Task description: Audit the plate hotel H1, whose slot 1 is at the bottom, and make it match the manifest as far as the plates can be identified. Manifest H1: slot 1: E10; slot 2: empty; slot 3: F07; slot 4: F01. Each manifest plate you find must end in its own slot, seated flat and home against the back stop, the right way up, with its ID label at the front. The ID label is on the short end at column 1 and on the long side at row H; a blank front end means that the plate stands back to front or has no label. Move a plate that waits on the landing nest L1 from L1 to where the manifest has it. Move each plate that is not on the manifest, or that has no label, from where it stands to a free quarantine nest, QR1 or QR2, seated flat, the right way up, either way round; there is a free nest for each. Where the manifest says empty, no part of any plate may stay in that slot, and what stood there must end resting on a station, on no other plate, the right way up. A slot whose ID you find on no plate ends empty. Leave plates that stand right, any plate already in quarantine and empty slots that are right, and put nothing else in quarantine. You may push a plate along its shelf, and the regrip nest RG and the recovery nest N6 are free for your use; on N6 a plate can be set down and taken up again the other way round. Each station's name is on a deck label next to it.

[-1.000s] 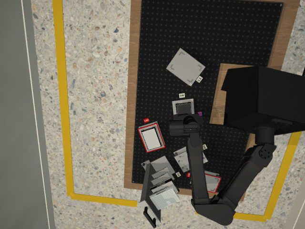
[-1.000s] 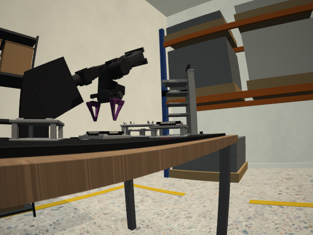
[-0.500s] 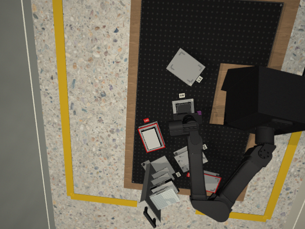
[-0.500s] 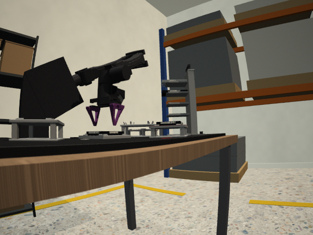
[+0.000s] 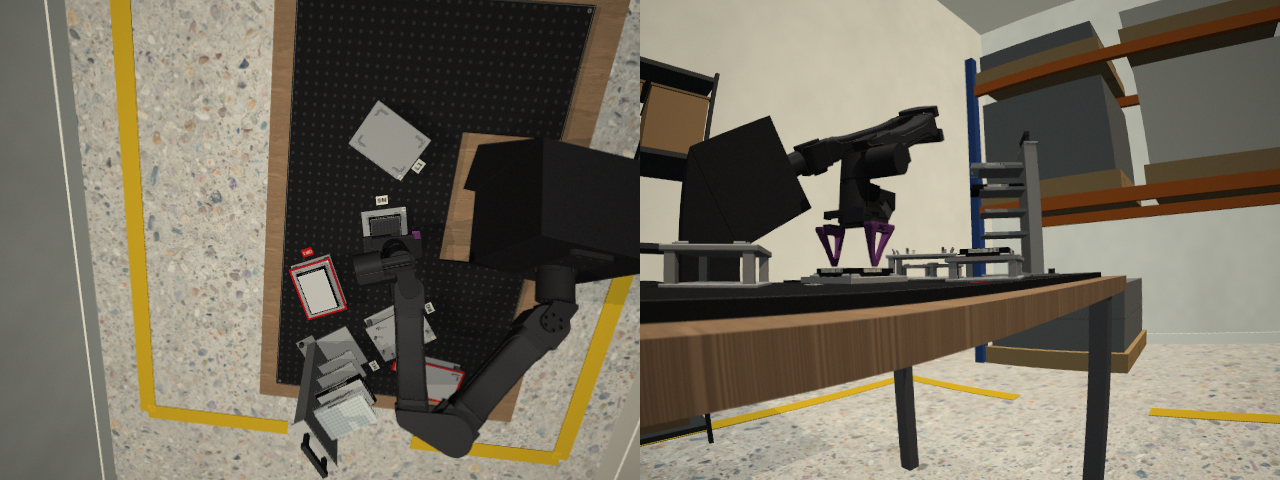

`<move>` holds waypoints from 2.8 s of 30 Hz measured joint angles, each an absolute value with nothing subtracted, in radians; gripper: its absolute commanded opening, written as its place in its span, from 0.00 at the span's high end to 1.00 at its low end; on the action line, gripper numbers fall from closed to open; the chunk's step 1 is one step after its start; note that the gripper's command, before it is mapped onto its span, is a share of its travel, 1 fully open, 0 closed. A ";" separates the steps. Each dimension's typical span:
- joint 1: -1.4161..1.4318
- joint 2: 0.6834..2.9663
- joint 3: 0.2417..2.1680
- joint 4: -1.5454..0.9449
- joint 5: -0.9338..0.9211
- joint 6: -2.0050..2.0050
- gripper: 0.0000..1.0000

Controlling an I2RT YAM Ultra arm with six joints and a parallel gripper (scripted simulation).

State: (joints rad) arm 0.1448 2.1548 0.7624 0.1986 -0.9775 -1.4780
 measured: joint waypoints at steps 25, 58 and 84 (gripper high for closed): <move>0.189 2.200 0.765 0.328 -0.956 -1.386 0.14; 0.165 2.165 0.765 0.260 -0.965 -1.443 0.14; 0.099 2.110 0.765 0.108 -0.988 -1.553 0.14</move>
State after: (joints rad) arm 0.0986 2.1098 0.7647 0.1078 -0.9882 -1.5532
